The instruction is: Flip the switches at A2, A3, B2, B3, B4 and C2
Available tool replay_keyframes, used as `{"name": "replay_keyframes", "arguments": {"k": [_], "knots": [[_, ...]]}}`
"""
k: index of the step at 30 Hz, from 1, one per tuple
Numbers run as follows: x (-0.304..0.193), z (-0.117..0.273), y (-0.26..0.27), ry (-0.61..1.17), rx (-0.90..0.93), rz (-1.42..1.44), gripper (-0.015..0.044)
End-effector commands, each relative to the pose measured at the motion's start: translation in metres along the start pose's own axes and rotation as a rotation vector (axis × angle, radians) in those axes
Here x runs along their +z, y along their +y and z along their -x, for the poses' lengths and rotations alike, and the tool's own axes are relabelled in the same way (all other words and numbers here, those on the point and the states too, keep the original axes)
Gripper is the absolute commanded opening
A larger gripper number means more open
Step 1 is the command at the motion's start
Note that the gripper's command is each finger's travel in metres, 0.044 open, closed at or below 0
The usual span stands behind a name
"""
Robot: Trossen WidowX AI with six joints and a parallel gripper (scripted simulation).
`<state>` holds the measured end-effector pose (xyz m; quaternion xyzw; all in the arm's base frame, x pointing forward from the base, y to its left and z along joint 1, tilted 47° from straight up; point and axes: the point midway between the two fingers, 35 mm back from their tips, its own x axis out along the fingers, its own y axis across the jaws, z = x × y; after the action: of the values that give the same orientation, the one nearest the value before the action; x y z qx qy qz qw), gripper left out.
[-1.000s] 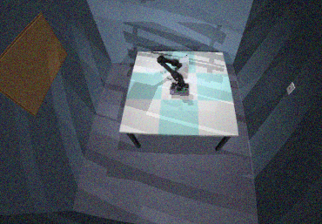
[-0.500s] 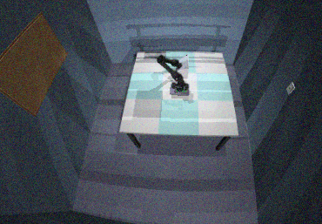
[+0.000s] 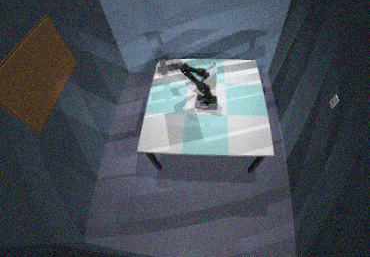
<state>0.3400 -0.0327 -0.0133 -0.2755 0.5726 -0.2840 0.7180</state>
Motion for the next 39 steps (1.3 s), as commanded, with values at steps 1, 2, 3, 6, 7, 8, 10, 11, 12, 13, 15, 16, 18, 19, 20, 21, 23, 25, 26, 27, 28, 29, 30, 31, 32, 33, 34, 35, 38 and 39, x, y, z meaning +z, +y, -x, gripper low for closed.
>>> {"name": "replay_keyframes", "arguments": {"k": [1, 2, 3, 6, 7, 8, 10, 11, 12, 13, 15, 16, 18, 19, 20, 21, 23, 25, 26, 27, 28, 29, 30, 31, 32, 33, 34, 35, 38, 39], "knots": [[0.0, 0.01, 0.001, -0.003, 0.001, 0.001, 0.0], [0.0, 0.023, 0.001, -0.008, 0.002, 0.002, 0.0], [-0.001, 0.04, 0.002, -0.014, 0.001, 0.005, 0.0], [-0.003, 0.064, 0.001, -0.023, -0.001, 0.008, 0.0], [-0.003, 0.064, 0.001, -0.023, -0.001, 0.008, 0.0], [-0.003, 0.064, 0.001, -0.023, -0.001, 0.008, 0.0], [-0.005, 0.064, 0.003, -0.023, 0.0, 0.008, 0.0], [-0.012, 0.064, 0.009, -0.023, 0.001, 0.008, 0.0], [-0.023, 0.064, 0.018, -0.023, 0.002, 0.008, 0.0], [-0.034, 0.064, 0.027, -0.022, 0.001, 0.009, 0.0], [-0.044, 0.063, 0.033, -0.022, 0.001, 0.009, 0.0], [-0.044, 0.063, 0.033, -0.022, 0.001, 0.009, 0.0], [-0.044, 0.063, 0.033, -0.022, 0.001, 0.009, 0.0], [-0.043, 0.06, 0.033, -0.02, 0.001, 0.009, 0.0], [-0.043, 0.052, 0.033, -0.014, 0.001, 0.009, 0.0], [-0.042, 0.039, 0.033, -0.005, 0.0, 0.008, 0.0], [-0.042, 0.028, 0.032, 0.003, -0.001, 0.008, 0.0], [-0.042, 0.028, 0.032, 0.003, -0.001, 0.008, 0.0], [-0.042, 0.028, 0.032, 0.003, -0.001, 0.008, 0.0], [-0.042, 0.028, 0.032, 0.003, -0.001, 0.008, 0.0], [-0.042, 0.028, 0.032, 0.003, -0.001, 0.008, 0.0], [-0.042, 0.027, 0.032, 0.003, -0.001, 0.008, 0.0], [-0.042, 0.023, 0.032, 0.003, -0.001, 0.008, 0.0], [-0.042, 0.02, 0.032, 0.003, -0.001, 0.008, 0.0], [-0.042, 0.018, 0.032, 0.003, -0.002, 0.008, 0.0], [-0.042, 0.018, 0.032, 0.003, -0.002, 0.008, 0.0], [-0.042, 0.018, 0.032, 0.003, -0.002, 0.008, 0.0], [-0.042, 0.018, 0.032, 0.003, -0.002, 0.008, 0.0], [-0.042, 0.016, 0.032, 0.003, -0.001, 0.008, 0.0], [-0.042, 0.015, 0.032, 0.003, -0.001, 0.008, 0.0]]}}
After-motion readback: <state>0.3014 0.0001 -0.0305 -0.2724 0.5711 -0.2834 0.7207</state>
